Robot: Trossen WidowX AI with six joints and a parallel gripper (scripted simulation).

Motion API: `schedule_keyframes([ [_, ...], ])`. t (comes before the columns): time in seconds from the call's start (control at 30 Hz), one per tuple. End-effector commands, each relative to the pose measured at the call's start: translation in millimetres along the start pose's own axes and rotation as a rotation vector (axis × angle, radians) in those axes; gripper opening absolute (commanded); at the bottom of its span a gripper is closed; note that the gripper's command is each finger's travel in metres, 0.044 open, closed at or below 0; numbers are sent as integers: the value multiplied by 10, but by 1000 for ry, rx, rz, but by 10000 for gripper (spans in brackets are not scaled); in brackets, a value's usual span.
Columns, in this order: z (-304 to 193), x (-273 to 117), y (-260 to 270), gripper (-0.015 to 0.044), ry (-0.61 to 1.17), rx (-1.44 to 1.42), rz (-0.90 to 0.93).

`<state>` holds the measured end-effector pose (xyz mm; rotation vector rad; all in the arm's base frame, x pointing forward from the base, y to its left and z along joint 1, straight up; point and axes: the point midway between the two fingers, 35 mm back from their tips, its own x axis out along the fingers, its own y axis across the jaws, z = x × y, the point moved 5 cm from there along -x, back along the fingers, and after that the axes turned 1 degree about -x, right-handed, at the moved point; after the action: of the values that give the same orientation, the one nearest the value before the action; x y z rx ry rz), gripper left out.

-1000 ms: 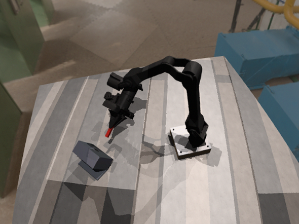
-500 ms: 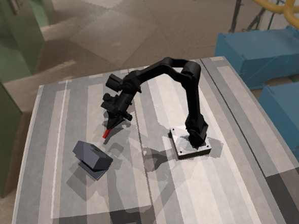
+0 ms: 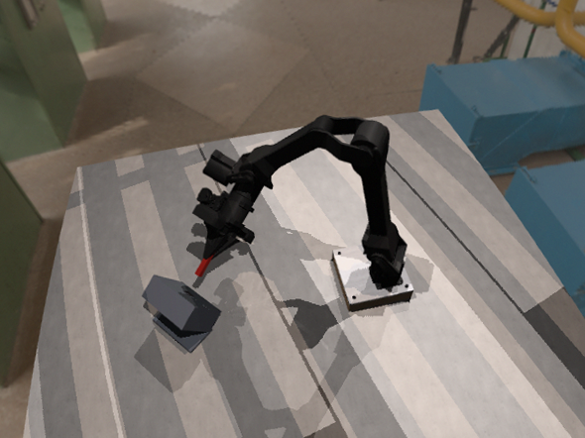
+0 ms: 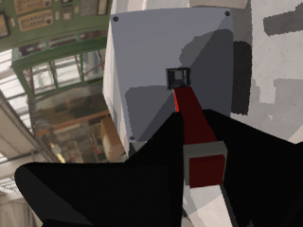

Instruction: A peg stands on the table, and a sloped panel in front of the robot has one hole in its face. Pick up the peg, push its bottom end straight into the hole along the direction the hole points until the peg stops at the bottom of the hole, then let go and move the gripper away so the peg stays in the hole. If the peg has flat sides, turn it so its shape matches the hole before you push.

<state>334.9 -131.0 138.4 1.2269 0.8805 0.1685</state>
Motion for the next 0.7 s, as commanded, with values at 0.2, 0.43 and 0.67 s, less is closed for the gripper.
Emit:
schedule_keyframes([
  [0.2,-15,93,-27,0,-1,19,13],
  [0.43,-13,147,-34,0,-5,23,22],
  [0.67,-12,174,-36,0,-6,25,24],
])
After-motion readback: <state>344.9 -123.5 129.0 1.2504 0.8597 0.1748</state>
